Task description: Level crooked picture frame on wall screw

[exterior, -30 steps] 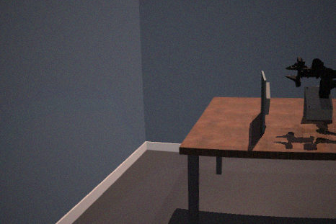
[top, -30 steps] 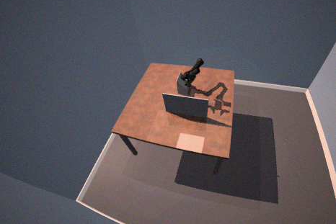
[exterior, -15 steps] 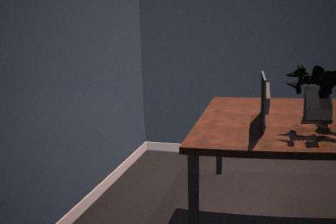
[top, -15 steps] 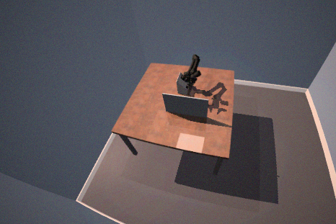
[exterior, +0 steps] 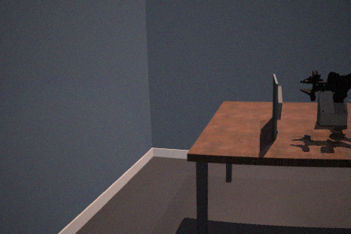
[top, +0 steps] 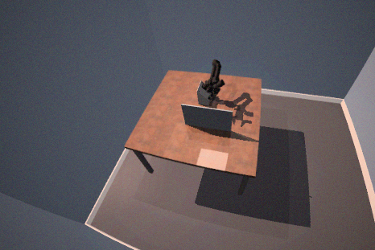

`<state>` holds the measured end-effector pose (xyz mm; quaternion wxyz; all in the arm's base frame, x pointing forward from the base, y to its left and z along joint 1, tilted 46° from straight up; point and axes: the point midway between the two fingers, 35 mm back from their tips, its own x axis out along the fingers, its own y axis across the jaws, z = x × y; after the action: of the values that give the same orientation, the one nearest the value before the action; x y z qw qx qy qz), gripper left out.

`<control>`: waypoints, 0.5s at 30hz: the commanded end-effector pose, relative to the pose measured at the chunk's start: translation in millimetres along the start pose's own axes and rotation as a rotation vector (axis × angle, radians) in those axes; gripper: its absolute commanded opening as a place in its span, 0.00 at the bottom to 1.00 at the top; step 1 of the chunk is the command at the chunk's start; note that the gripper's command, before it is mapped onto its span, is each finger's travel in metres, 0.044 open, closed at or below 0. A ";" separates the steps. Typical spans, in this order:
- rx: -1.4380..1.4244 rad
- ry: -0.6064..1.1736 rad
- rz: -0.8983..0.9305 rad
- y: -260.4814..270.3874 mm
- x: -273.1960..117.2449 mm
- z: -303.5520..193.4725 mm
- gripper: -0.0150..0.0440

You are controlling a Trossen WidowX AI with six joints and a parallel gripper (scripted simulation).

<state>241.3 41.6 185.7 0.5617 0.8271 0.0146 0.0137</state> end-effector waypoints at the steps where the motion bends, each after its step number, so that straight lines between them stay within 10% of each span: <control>1: 0.004 -0.001 0.003 0.0 -0.3 -0.1 0.69; 15: 0.005 -0.001 0.004 -8.8 35.4 -14.9 0.69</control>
<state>264.7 53.5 187.2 0.5601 0.8282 0.0115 0.0167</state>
